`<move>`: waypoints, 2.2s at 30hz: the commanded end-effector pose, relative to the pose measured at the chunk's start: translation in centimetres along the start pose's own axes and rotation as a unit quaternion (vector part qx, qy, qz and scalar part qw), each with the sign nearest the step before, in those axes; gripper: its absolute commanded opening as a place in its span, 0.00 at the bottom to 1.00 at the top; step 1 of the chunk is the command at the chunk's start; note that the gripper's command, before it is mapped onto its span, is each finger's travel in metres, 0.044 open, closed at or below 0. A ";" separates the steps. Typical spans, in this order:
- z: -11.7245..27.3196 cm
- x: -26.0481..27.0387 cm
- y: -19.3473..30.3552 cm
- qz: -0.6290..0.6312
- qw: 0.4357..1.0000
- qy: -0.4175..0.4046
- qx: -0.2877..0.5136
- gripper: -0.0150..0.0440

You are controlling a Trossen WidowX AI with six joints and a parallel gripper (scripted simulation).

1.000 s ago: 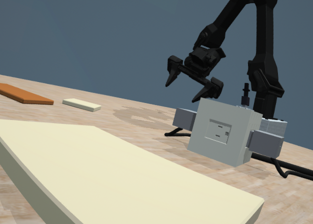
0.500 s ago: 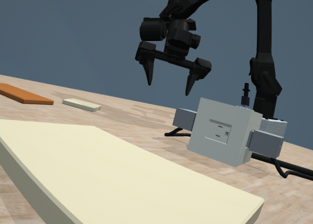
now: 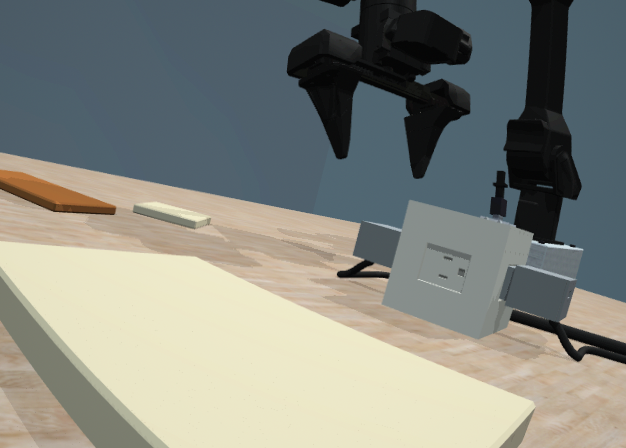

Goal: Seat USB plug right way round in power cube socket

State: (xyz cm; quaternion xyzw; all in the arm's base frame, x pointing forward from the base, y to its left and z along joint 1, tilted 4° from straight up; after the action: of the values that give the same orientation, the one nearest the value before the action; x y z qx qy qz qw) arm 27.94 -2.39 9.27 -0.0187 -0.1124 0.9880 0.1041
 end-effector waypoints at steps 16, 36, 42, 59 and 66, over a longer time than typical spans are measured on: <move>0.5 3.1 -14.1 0.173 0.978 0.017 0.114 1.00; -1.4 3.0 -13.7 0.173 0.978 0.017 0.114 1.00; -2.0 3.0 -13.6 0.173 0.978 0.017 0.114 1.00; -2.4 3.0 -13.4 0.173 0.978 0.017 0.114 1.00; -2.3 3.0 -13.5 0.174 0.978 0.018 0.111 0.82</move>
State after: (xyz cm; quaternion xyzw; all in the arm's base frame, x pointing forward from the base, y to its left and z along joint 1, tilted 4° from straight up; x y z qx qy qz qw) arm 27.85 11.63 10.09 -0.0442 0.0047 0.9969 -0.0656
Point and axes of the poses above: the point midway between the two fingers, 35 mm back from their tips, its own z axis back along the fingers, its own x axis across the jaws, y = z × x, the point moved 1 cm from there along z, back along the fingers, and after that the axes turned 9 degrees about -z, right-handed, at the moved point
